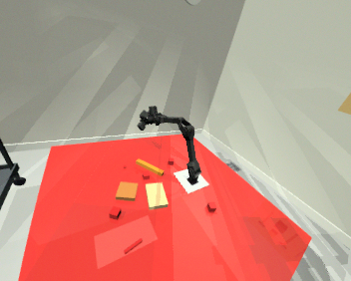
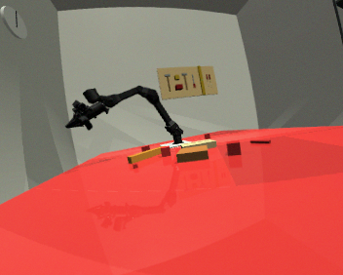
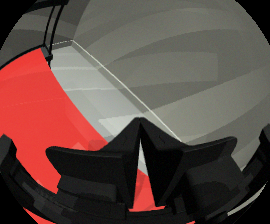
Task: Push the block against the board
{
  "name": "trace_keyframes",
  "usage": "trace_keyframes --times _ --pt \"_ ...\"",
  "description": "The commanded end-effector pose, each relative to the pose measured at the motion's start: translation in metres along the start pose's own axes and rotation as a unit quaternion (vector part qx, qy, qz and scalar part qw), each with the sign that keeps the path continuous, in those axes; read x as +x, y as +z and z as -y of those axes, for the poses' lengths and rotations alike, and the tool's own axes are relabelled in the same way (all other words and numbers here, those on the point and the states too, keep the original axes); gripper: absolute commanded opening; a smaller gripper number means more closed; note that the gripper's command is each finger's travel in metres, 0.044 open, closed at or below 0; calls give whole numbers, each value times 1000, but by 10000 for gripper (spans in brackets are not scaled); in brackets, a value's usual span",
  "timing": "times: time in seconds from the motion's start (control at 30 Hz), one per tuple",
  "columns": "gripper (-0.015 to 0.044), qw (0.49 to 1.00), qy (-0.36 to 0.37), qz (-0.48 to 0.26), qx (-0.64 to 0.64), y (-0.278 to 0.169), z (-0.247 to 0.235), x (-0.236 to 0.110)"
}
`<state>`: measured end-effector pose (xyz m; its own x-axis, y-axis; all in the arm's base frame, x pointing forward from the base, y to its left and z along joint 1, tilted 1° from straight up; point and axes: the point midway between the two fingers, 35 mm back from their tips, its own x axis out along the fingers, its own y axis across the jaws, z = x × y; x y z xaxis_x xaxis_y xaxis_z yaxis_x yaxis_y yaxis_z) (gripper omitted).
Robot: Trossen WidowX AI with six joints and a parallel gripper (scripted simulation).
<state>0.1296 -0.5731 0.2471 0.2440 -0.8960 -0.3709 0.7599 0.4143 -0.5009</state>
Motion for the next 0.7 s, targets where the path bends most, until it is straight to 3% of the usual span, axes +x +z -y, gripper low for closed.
trace_keyframes --times 0.0,0.33,0.67 --pt "0 998 57 -24 -32 6 -51 -5" --pt "0 973 186 -77 -110 10 -162 -28" --pt "0 922 305 -124 -203 2 -259 -77"
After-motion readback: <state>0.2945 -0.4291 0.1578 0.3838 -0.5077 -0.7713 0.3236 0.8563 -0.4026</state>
